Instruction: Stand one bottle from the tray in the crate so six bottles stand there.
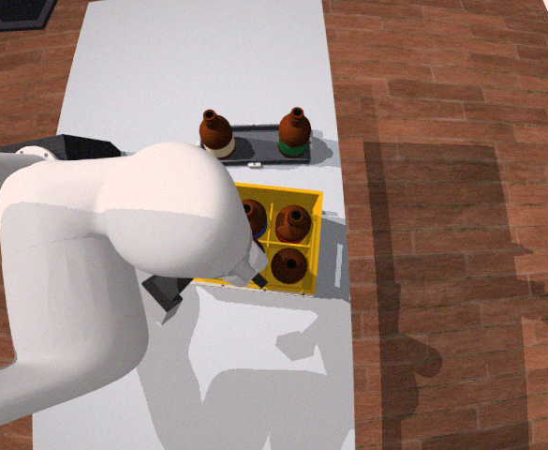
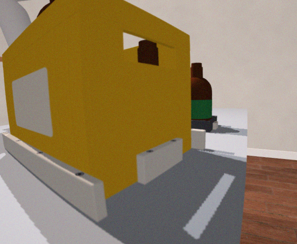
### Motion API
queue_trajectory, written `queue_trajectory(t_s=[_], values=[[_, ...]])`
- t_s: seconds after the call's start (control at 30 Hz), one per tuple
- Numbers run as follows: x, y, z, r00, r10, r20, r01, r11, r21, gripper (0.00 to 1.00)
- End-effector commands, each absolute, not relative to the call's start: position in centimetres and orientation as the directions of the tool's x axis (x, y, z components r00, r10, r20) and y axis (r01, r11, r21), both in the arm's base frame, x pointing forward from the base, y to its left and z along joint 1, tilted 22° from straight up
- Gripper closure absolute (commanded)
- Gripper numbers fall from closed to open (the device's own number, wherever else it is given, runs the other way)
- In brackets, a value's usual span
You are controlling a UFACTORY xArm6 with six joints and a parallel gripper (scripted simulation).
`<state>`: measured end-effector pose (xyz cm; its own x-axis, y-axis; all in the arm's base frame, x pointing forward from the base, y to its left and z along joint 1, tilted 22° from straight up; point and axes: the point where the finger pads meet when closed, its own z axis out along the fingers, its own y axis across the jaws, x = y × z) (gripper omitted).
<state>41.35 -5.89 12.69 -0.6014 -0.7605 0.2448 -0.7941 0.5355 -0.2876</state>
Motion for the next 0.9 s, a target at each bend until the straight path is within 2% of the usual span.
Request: queue_trajectory(t_s=[0.0, 0.87], values=[[41.48, -5.85, 12.83, -0.602, -0.761, 0.242, -0.793, 0.535, -0.291, 1.00], [41.56, -6.18, 12.02, -0.602, -0.761, 0.242, -0.793, 0.535, -0.291, 1.00]])
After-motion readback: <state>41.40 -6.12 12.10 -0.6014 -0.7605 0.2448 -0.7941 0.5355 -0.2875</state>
